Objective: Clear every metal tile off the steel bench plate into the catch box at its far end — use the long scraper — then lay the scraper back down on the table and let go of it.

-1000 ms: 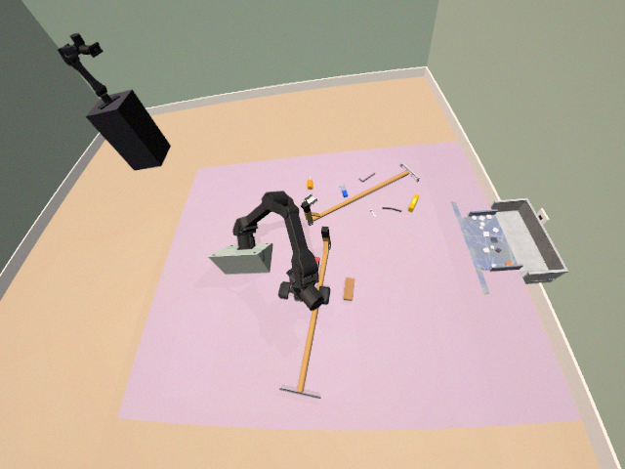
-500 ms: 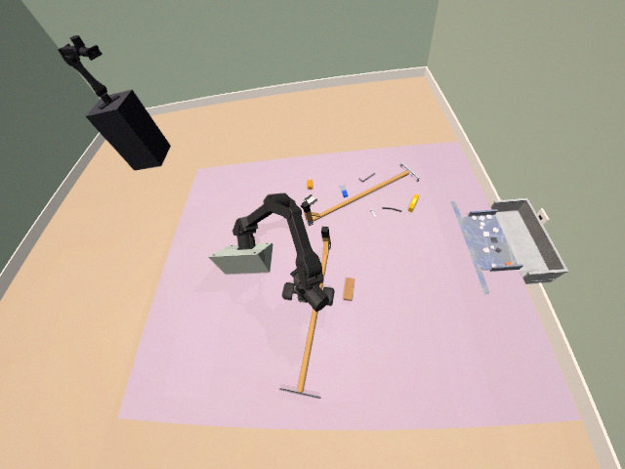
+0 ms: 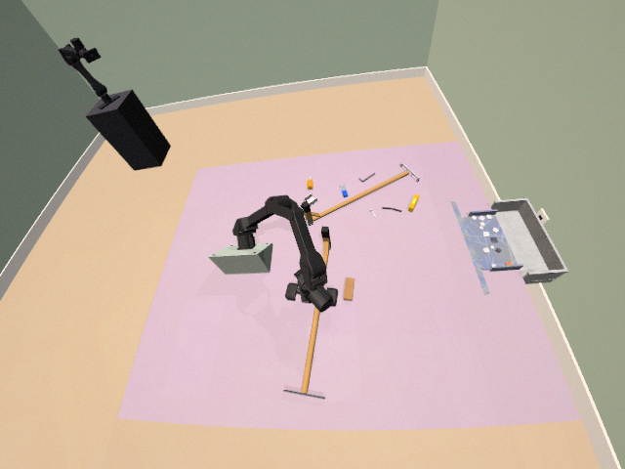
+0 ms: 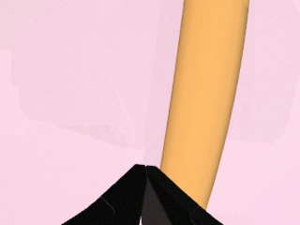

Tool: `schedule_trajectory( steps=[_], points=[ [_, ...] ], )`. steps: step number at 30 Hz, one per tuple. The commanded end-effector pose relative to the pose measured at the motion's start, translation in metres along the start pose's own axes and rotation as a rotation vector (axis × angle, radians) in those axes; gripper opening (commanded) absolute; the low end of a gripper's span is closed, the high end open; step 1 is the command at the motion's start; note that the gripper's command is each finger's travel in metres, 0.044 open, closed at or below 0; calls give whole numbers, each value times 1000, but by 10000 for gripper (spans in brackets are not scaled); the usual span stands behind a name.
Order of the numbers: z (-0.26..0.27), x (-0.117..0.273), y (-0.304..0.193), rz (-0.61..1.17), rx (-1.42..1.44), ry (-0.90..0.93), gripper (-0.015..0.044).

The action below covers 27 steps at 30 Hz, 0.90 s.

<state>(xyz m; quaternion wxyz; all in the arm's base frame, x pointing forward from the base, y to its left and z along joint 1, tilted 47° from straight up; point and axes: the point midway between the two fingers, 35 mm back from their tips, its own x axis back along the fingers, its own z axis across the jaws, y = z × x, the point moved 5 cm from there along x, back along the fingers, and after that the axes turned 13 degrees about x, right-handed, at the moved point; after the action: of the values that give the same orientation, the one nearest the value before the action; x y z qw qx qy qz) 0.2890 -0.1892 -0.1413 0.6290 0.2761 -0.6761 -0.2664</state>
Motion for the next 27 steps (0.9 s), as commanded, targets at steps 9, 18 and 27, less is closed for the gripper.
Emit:
schedule_trajectory(
  steps=[9,18,27],
  points=[
    [-13,-4,-3,-8,-2,1,0],
    [-22,-5,-5,-8,-1,1,0],
    [-31,-5,-6,-8,-1,0,0]
  ],
)
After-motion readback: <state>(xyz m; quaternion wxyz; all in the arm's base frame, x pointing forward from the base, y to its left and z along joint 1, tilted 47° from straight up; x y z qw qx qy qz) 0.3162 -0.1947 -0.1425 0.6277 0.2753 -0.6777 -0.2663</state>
